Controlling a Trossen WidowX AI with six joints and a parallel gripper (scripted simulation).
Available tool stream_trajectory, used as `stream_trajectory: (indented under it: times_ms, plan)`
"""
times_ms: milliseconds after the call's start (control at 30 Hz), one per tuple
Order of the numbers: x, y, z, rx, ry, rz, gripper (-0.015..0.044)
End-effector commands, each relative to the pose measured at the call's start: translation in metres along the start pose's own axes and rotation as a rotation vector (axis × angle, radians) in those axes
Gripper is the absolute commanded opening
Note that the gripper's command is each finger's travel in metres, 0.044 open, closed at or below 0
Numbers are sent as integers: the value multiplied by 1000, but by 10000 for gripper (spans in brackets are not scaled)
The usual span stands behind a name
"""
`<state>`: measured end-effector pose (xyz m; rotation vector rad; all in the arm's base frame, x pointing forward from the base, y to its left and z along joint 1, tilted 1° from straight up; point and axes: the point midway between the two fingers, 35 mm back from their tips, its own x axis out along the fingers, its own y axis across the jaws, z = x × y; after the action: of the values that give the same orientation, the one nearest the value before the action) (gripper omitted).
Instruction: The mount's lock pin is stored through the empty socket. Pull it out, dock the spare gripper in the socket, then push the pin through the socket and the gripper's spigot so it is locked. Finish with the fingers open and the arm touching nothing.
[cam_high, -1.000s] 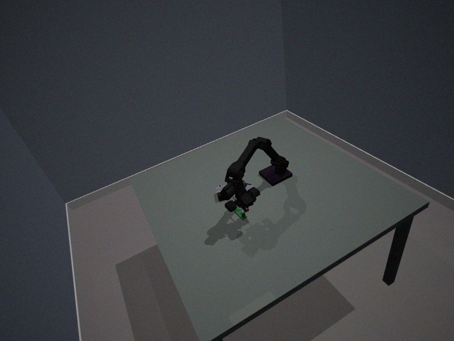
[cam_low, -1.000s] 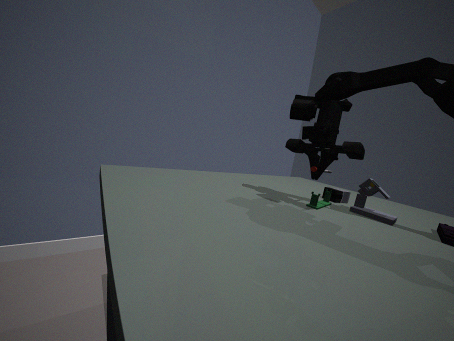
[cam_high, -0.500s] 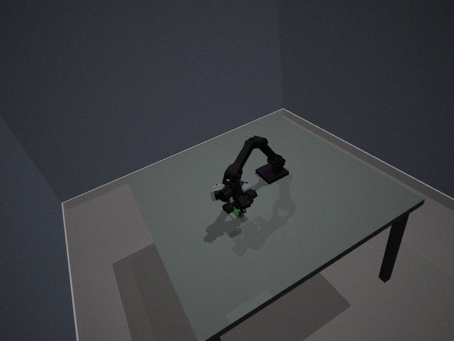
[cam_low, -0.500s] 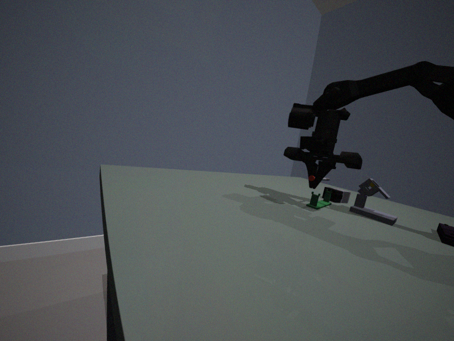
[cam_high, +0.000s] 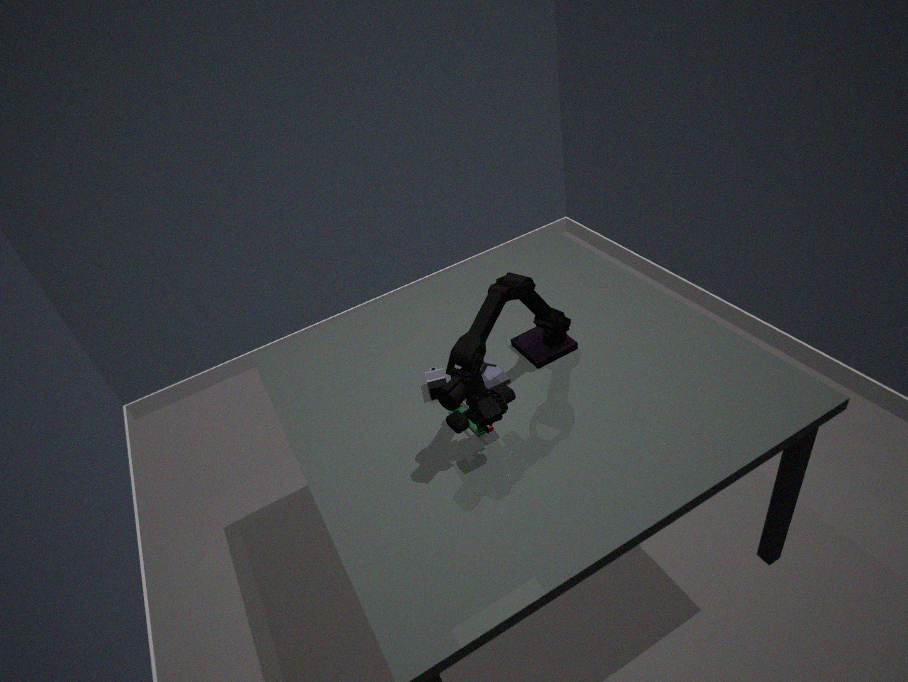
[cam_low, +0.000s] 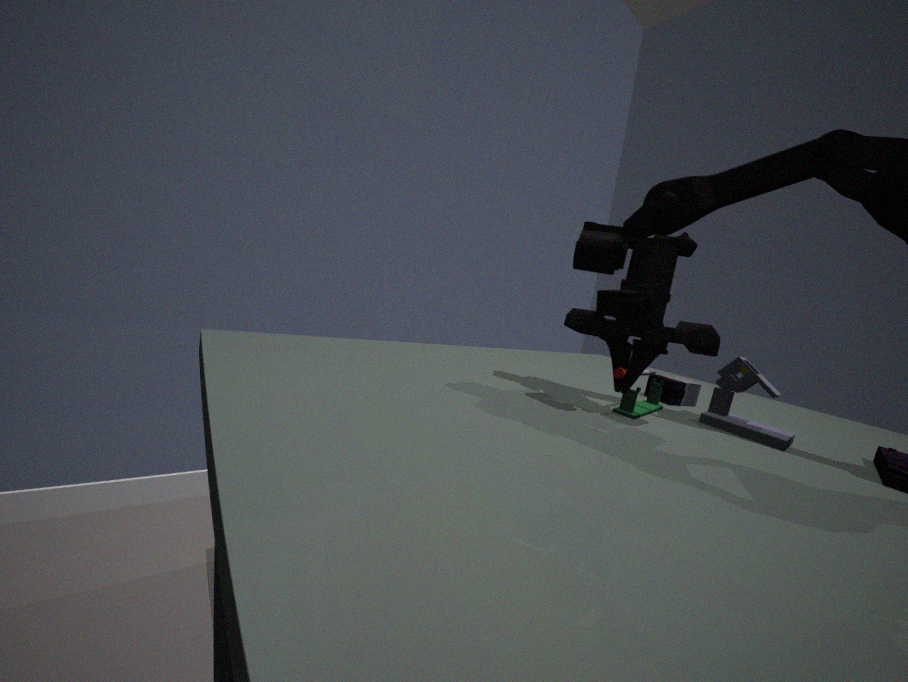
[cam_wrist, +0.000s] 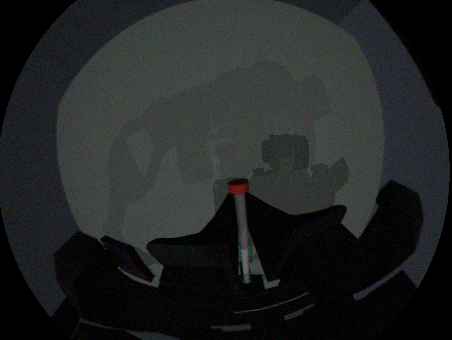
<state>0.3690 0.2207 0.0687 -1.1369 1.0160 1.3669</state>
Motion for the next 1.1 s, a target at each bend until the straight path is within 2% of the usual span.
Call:
stream_trajectory:
  times_ms: [0, 833, 1067]
  plan:
    - [6, 0, -1, -6, 1, 2, 0]
    - [15, 0, -3, -6, 0, 0, 0]
    - [14, 0, -3, 0, 0, 1, 184]
